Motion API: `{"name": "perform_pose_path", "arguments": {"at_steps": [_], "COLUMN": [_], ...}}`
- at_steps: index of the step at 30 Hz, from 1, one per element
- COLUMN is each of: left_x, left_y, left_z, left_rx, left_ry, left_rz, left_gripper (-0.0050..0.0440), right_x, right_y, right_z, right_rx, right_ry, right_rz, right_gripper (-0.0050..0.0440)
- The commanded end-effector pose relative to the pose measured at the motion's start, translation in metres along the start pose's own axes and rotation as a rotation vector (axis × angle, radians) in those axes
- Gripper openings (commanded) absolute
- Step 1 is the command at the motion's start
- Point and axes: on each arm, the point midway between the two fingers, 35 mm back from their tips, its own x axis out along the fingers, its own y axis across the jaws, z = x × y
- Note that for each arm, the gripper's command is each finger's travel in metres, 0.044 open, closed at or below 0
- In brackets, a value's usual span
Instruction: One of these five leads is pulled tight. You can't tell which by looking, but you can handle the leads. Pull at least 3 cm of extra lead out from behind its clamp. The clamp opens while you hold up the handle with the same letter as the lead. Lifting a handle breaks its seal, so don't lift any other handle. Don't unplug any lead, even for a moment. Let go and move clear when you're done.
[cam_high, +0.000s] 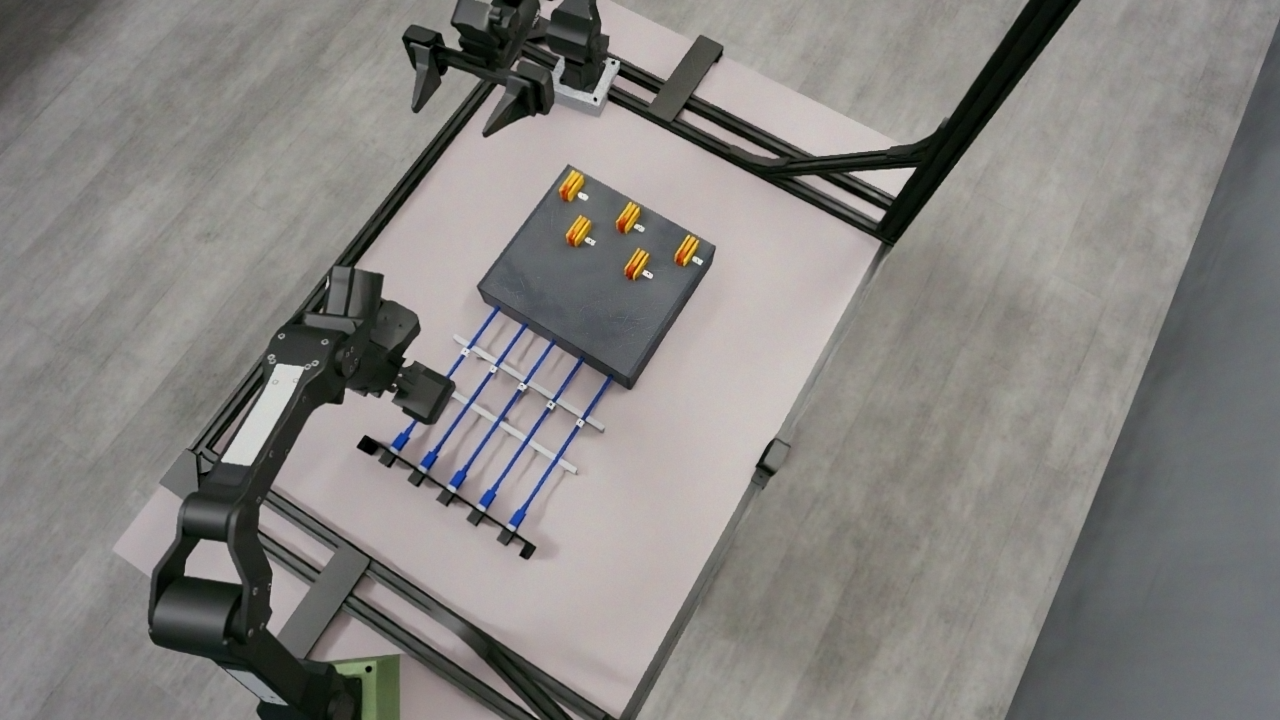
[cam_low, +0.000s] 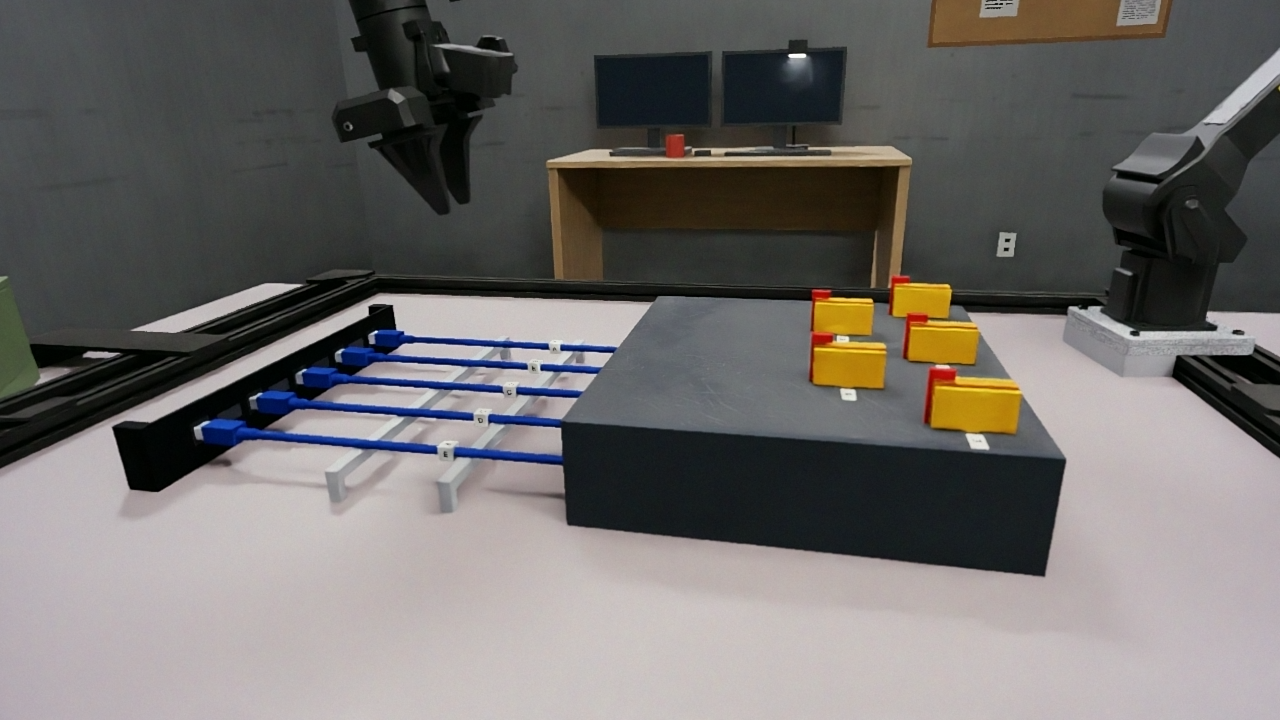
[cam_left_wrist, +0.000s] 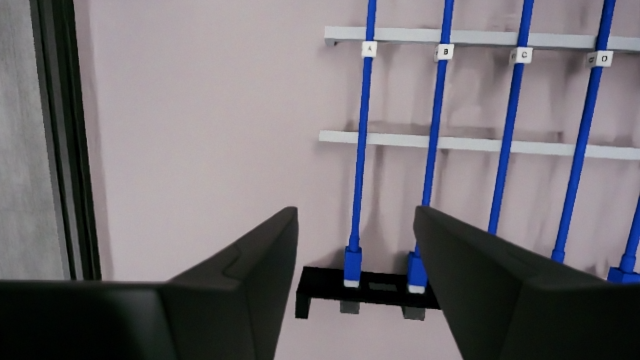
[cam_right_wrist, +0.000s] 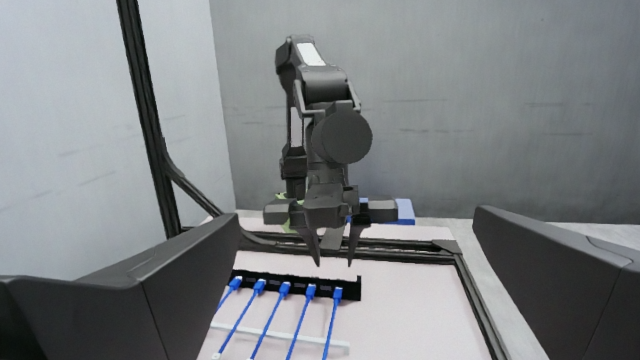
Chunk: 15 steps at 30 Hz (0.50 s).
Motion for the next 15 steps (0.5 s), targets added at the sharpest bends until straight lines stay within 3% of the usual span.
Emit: {"name": "perform_pose_path", "arguments": {"at_steps": [1, 3, 4, 15], "left_x": [0.029, 0.029, 0.023, 0.084], "left_y": [-0.003, -0.003, -0.004, -0.012], "left_z": [0.022, 0.022, 0.017, 0.043], "left_rx": [0.060, 0.060, 0.039, 0.056], "left_ry": [0.201, 0.201, 0.078, 0.175], "left_rz": [-0.065, -0.065, -0.025, -0.056], "left_gripper": [0.0209, 0.0209, 0.0209, 0.0209], "right_x": [-0.001, -0.001, -0.001, -0.001], "right_y": [0.000, 0.000, 0.000, 0.000], "right_z": [0.007, 0.007, 0.007, 0.007], "right_rx": [0.000, 0.000, 0.000, 0.000], "right_ry": [-0.017, -0.017, -0.017, -0.017], "right_rz": [0.000, 0.000, 0.000, 0.000], "right_gripper": [0.0440, 0.0440, 0.0440, 0.0440]}}
